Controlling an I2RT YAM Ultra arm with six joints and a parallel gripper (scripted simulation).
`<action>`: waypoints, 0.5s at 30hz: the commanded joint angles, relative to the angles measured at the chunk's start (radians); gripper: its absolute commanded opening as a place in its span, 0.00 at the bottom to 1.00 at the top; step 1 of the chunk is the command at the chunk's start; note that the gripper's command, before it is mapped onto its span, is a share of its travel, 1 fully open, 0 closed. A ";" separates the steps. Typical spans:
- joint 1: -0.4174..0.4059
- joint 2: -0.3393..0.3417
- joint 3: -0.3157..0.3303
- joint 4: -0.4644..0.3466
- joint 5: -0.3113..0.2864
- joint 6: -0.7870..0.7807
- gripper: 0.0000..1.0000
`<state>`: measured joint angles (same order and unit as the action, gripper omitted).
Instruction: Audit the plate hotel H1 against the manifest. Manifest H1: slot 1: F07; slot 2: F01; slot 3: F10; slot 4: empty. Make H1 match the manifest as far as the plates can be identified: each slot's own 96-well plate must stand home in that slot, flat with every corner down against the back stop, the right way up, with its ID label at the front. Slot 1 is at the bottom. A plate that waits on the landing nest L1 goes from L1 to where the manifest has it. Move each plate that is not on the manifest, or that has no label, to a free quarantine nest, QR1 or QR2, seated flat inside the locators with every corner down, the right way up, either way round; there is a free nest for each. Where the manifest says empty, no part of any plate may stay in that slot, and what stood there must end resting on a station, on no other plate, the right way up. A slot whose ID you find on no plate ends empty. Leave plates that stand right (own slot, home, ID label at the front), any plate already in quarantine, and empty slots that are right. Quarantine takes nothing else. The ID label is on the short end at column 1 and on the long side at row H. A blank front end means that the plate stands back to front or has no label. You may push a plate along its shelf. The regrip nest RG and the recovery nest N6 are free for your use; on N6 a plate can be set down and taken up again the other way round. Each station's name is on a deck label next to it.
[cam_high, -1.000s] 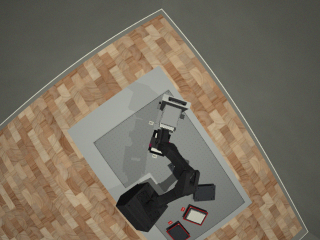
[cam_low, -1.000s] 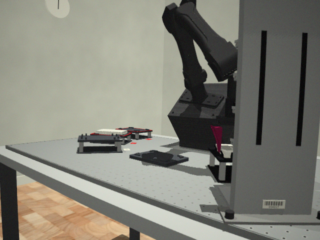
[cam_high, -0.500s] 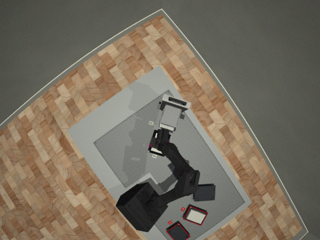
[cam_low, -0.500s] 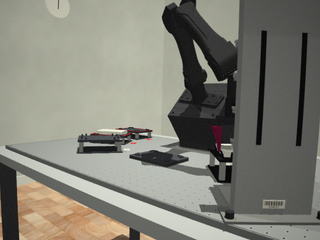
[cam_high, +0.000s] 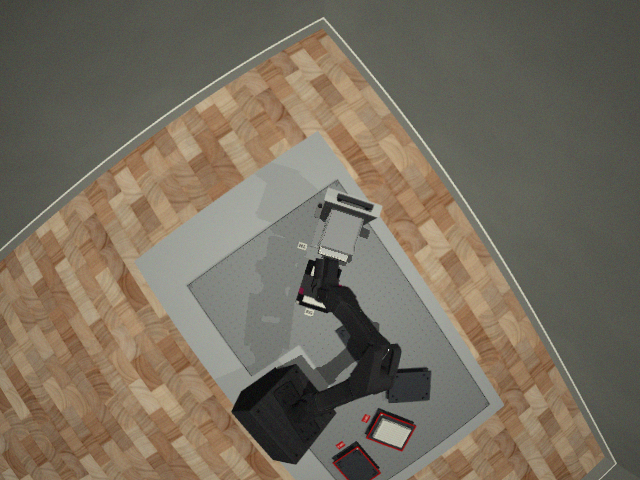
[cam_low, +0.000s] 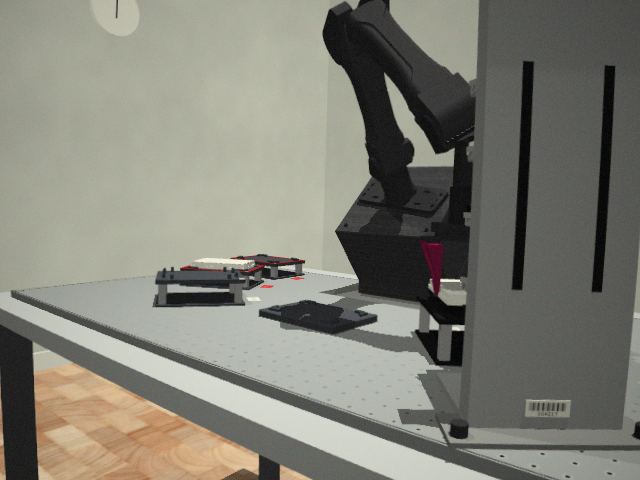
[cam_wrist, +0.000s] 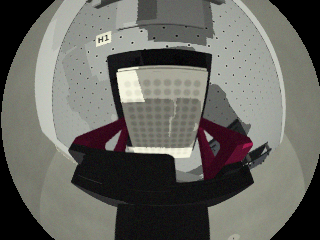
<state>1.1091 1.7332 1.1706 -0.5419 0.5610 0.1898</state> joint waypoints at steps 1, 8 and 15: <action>0.020 -0.018 0.005 -0.015 0.005 0.008 0.86; 0.031 -0.032 0.011 -0.041 0.010 0.021 0.86; 0.040 -0.042 0.016 -0.061 0.014 0.029 0.86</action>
<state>1.1305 1.7058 1.1820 -0.5930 0.5716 0.2127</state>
